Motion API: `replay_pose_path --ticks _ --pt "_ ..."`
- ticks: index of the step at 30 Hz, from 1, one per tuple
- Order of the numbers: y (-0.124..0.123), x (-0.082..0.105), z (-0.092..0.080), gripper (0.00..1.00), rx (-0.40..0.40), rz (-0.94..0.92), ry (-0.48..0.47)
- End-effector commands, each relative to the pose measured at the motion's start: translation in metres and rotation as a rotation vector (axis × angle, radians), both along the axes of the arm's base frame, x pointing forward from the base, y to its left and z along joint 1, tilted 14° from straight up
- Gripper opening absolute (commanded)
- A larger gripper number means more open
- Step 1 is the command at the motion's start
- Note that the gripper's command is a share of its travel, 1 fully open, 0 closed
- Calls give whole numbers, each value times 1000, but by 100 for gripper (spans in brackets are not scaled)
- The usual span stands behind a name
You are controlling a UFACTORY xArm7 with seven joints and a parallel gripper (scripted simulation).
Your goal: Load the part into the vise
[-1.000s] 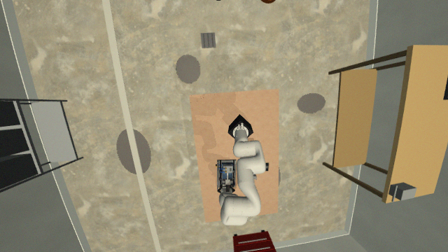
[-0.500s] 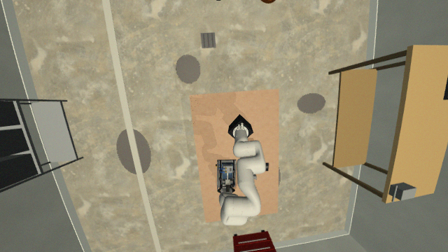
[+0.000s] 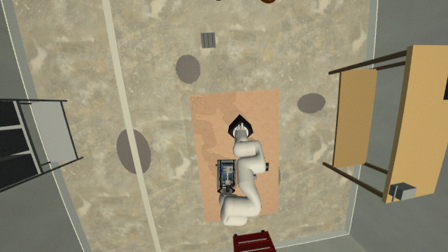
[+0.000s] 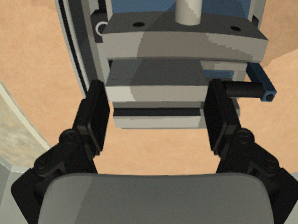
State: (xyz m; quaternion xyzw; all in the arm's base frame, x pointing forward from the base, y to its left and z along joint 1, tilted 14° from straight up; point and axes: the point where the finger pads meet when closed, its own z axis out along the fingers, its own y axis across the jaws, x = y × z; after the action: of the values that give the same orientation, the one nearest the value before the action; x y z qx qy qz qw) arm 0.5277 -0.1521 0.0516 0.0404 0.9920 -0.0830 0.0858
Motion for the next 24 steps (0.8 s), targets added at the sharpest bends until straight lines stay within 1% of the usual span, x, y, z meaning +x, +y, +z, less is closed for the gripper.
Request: replay_pose_path --ticks 1,2,6,17,19,24 --pt "1 1 6 81 -1 1 -5" --pt "1 1 6 81 -1 1 -5" --pt "2 -1 15 81 -1 1 -5" --pt "8 -6 48 81 -1 1 -5" --pt "8 -6 48 81 -1 1 -5" --pt "10 -9 61 81 -1 1 -5"
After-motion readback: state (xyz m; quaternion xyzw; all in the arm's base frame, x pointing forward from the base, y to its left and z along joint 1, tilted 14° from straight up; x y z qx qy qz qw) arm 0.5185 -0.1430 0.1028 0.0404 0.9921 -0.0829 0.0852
